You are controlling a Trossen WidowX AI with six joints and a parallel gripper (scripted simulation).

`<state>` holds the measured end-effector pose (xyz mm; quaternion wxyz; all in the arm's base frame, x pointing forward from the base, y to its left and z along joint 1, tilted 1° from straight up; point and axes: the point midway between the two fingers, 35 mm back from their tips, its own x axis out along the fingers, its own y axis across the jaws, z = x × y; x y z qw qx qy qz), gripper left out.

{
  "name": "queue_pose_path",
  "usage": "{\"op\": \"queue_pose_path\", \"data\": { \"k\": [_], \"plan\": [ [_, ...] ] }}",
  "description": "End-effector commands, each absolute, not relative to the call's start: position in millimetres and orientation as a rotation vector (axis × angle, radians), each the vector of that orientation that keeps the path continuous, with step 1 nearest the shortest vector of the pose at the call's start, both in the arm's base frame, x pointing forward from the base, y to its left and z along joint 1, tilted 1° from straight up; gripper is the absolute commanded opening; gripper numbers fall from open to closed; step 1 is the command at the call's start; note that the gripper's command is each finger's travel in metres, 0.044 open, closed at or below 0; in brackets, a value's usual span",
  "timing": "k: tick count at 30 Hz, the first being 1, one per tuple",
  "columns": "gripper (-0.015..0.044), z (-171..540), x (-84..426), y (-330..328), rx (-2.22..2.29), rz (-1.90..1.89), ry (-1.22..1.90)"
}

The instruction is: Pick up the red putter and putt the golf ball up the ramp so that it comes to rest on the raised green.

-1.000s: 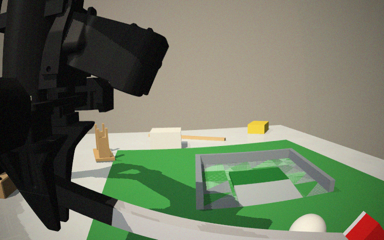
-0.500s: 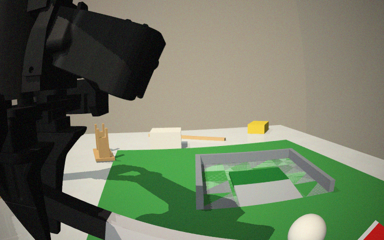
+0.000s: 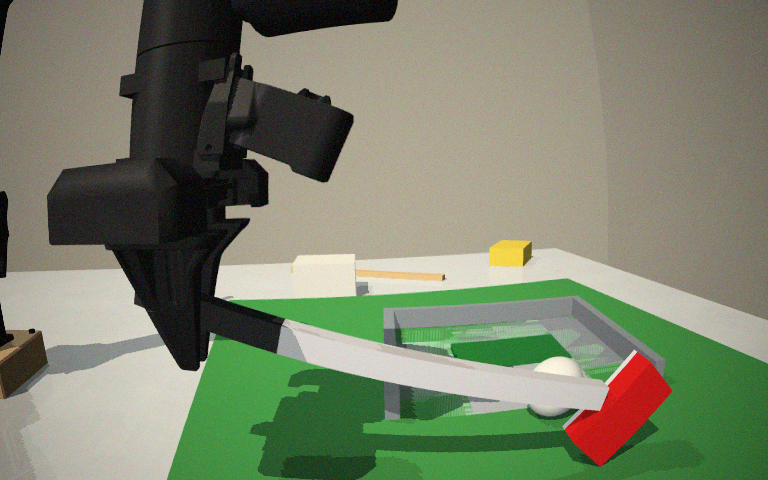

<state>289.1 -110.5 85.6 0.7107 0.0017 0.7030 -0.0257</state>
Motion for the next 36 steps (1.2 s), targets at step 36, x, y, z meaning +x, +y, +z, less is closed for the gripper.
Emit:
{"op": "queue_pose_path", "data": {
  "k": [36],
  "plan": [
    [0.0,137,286,-102,0.013,-0.066,1.558]
  ]
}}
